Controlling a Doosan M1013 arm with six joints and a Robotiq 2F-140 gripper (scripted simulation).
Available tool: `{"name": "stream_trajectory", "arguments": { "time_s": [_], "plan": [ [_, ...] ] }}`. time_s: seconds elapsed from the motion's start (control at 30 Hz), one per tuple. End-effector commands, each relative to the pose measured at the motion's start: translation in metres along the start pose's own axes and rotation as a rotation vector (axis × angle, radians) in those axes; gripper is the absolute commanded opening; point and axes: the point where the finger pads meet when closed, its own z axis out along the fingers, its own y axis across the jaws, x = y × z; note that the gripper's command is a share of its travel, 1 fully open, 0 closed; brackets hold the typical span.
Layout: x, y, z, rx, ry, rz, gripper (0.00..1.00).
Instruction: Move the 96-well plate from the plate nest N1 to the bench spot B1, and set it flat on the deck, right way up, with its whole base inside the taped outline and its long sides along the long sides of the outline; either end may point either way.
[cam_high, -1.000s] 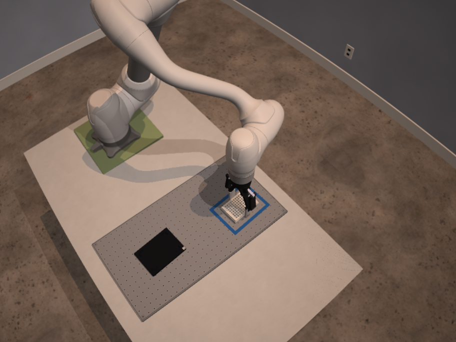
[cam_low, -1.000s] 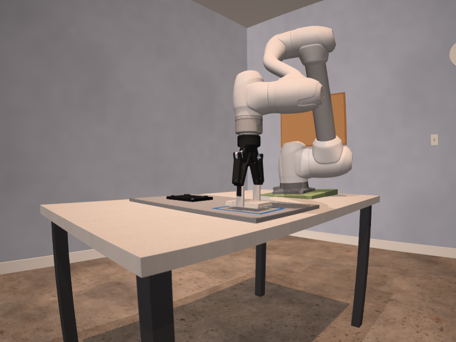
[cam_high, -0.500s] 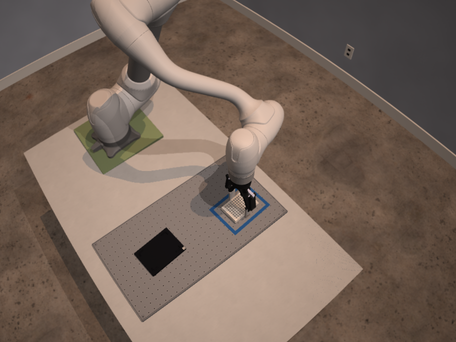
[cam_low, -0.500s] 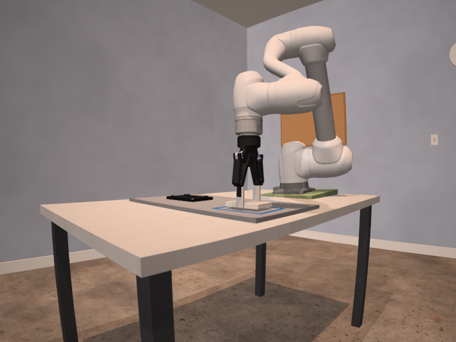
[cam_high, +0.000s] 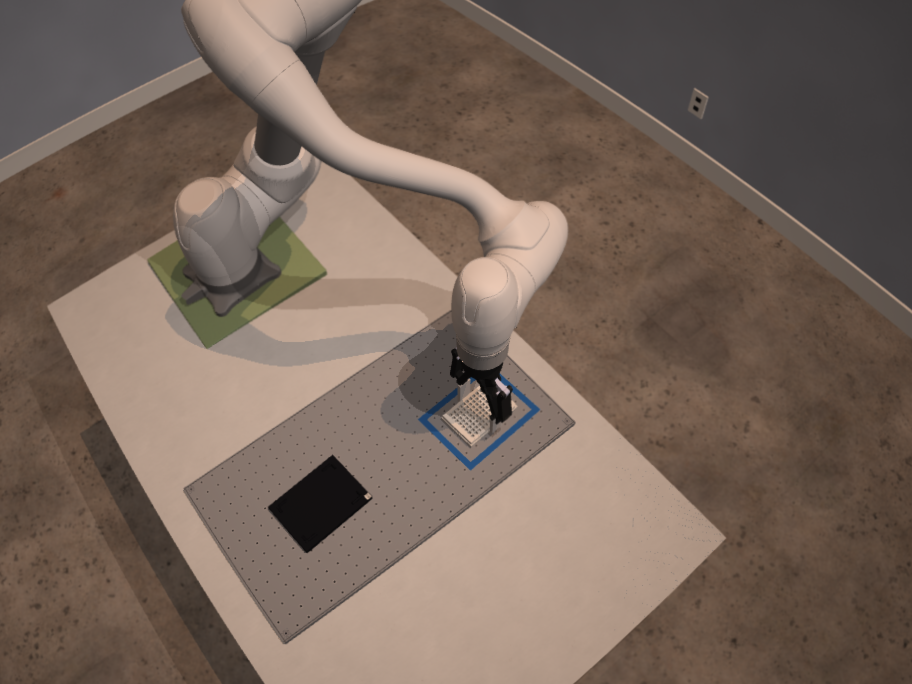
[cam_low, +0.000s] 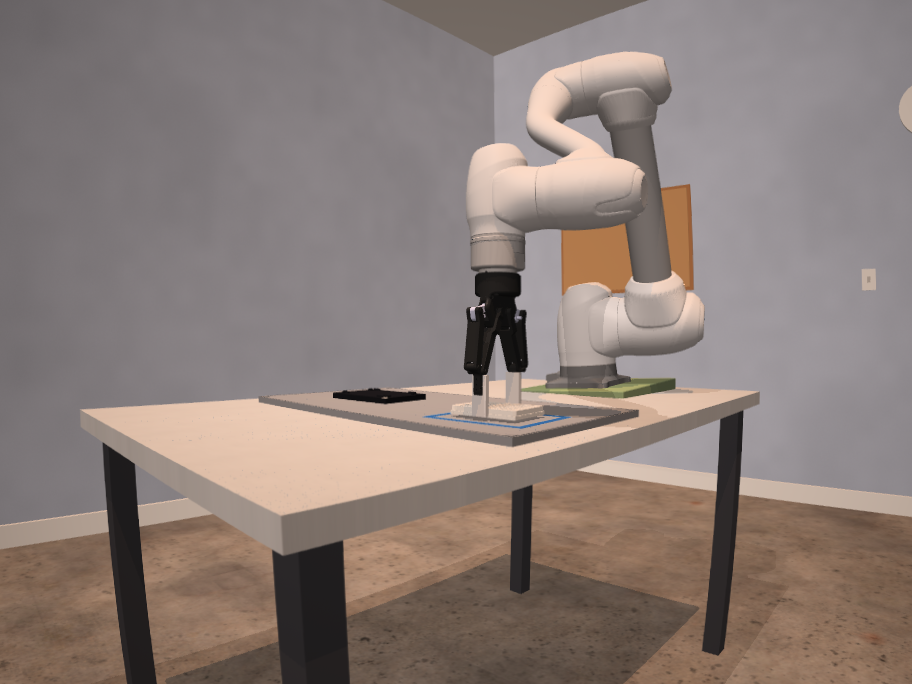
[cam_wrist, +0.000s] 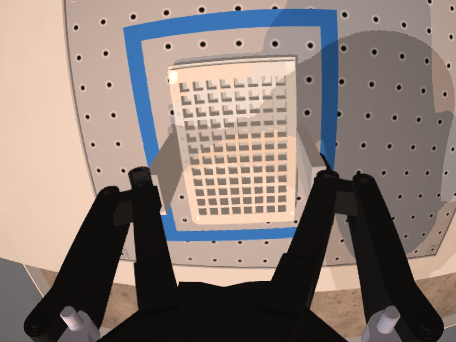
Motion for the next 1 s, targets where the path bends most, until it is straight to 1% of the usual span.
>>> {"name": "stream_trajectory", "arguments": {
  "time_s": [0.0, 0.93, 0.97],
  "plan": [
    [0.0, 0.0, 0.0003, 0.0, 0.0, 0.0, 0.0],
    [0.0, 0.0, 0.0047, 0.0, 0.0, 0.0, 0.0],
    [0.0, 0.0, 0.0047, 0.0, 0.0, 0.0, 1.0]
  ]
}}
